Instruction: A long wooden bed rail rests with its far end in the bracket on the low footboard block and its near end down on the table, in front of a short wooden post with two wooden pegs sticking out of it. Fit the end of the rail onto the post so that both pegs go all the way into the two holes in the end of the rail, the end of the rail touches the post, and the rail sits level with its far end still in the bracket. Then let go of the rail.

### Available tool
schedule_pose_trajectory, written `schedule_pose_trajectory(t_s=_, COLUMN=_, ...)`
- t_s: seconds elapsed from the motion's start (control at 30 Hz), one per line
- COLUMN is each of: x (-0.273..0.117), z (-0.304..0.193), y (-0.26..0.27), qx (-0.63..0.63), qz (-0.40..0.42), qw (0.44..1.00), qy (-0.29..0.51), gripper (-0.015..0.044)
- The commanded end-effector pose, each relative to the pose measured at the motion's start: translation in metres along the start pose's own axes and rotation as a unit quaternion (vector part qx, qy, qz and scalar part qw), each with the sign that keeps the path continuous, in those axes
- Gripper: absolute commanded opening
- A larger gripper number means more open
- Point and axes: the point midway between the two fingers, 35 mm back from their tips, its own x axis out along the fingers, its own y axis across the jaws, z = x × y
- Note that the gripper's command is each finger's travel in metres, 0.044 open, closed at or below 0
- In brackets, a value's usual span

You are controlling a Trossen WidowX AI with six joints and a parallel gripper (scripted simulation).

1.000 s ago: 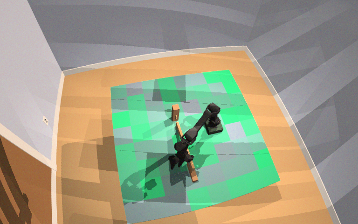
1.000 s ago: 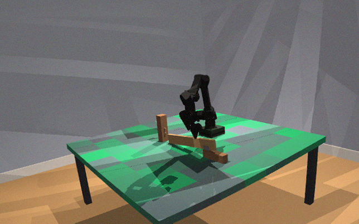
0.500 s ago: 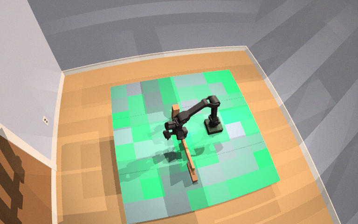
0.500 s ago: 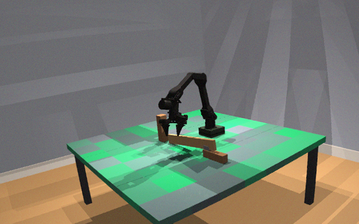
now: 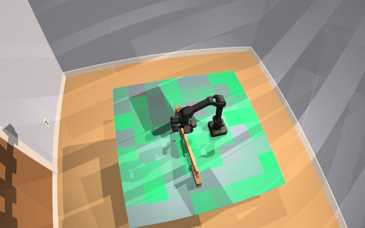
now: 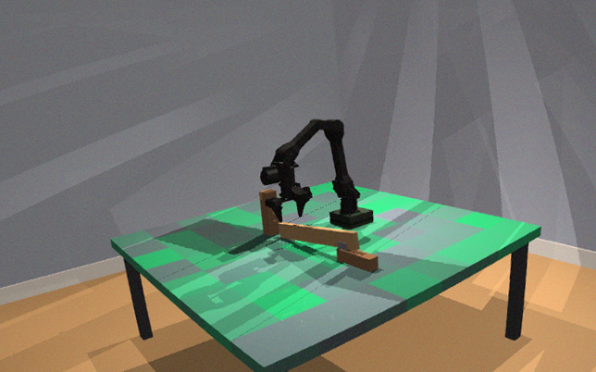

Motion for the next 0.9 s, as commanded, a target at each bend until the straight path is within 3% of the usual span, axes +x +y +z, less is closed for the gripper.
schedule_pose_trajectory(t_s=0.0, x=0.008, z=-0.001, y=0.003, qx=-0.003, qz=0.006, qw=1.0, qy=0.002, gripper=0.044)
schedule_pose_trajectory(t_s=0.87, x=0.049, z=-0.001, y=0.002, qx=-0.003, qz=0.006, qw=1.0, qy=0.002, gripper=0.044)
